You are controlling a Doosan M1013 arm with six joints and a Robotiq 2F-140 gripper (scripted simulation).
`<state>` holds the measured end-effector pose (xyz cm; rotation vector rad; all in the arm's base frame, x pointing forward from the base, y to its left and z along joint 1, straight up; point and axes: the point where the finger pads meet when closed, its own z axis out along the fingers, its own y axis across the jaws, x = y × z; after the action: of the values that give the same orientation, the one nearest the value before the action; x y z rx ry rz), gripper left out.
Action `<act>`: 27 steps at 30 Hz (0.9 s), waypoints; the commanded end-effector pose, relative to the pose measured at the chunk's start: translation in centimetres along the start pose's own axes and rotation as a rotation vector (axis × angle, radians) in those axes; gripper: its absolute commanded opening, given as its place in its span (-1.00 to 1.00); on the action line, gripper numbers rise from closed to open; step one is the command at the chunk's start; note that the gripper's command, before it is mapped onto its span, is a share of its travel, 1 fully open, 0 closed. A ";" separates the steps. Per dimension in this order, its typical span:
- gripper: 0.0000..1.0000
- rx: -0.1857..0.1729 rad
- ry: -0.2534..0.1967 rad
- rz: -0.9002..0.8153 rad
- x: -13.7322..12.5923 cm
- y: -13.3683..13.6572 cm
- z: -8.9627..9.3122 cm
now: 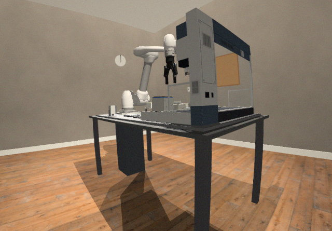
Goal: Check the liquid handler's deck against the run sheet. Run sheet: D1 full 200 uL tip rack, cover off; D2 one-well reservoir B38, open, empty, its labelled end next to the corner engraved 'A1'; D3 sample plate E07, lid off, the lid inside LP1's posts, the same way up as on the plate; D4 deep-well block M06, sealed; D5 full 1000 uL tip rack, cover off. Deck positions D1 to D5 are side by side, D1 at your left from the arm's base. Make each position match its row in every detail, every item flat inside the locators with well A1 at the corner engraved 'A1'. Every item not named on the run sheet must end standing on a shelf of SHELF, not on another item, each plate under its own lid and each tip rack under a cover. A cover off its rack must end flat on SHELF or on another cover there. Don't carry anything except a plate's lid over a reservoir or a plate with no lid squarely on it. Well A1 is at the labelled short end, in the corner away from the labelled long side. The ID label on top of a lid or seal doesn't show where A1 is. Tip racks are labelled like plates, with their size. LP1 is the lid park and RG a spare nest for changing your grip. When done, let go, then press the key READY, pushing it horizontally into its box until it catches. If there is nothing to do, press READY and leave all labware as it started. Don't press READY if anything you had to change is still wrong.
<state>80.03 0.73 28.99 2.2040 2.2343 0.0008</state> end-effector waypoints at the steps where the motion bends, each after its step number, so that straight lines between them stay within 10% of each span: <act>1: 0.34 -0.002 0.000 0.000 0.0 -1.3 -0.1; 27: 0.34 -0.002 0.000 0.000 0.3 -12.3 -0.1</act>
<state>68.51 0.86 28.95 2.2041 2.2342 0.0011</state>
